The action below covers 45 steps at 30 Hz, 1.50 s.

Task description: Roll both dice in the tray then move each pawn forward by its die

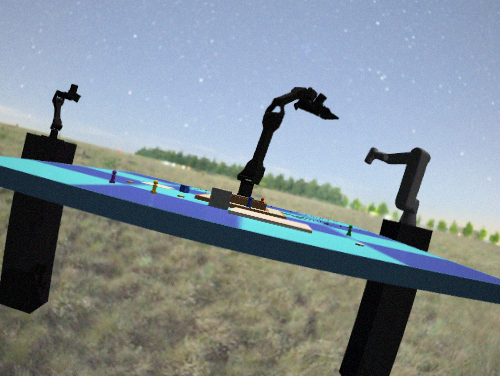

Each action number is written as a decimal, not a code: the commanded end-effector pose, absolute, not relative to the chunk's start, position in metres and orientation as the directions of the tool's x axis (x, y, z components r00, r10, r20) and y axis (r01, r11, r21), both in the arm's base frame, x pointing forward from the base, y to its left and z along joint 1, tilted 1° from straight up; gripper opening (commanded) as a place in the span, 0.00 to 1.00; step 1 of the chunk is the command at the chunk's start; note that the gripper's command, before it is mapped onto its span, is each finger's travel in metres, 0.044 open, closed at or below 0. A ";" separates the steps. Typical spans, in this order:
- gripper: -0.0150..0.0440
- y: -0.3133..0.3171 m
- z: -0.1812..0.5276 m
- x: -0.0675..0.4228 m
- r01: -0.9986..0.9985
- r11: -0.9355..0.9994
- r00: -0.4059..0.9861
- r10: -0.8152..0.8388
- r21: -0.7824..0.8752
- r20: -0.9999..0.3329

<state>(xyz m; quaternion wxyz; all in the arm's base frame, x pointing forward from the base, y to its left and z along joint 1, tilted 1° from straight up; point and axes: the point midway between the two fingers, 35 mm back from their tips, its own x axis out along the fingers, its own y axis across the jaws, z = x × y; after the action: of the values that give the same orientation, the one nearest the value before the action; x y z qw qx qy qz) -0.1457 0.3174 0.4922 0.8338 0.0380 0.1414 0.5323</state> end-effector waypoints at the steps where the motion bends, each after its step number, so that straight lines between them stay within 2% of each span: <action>1: 0.89 0.318 0.491 -0.143 -0.876 0.435 0.398 0.896 0.210 -0.198; 5: 0.72 0.335 0.469 -0.094 -0.841 0.525 0.481 0.836 0.131 -0.265; 14: 0.72 0.329 0.398 0.041 -0.696 0.717 0.651 0.601 -0.047 -0.465; 22: 0.72 0.271 0.322 0.134 -0.553 0.821 0.676 0.340 -0.145 -0.653; 27: 0.72 0.219 0.271 0.168 -0.457 0.876 0.619 0.190 -0.153 -0.762; 33: 0.72 0.148 0.210 0.185 -0.329 0.933 0.484 0.035 -0.145 -0.874; 39: 0.72 0.080 0.152 0.170 -0.181 0.978 0.289 -0.051 -0.107 -0.956; 45: 0.72 0.035 0.103 0.137 -0.014 0.999 0.101 -0.033 -0.035 -0.994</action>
<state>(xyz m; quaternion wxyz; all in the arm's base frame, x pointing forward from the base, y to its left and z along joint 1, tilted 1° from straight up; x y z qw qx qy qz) 0.1594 0.0581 0.1310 0.7750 -0.0686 0.6280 0.0159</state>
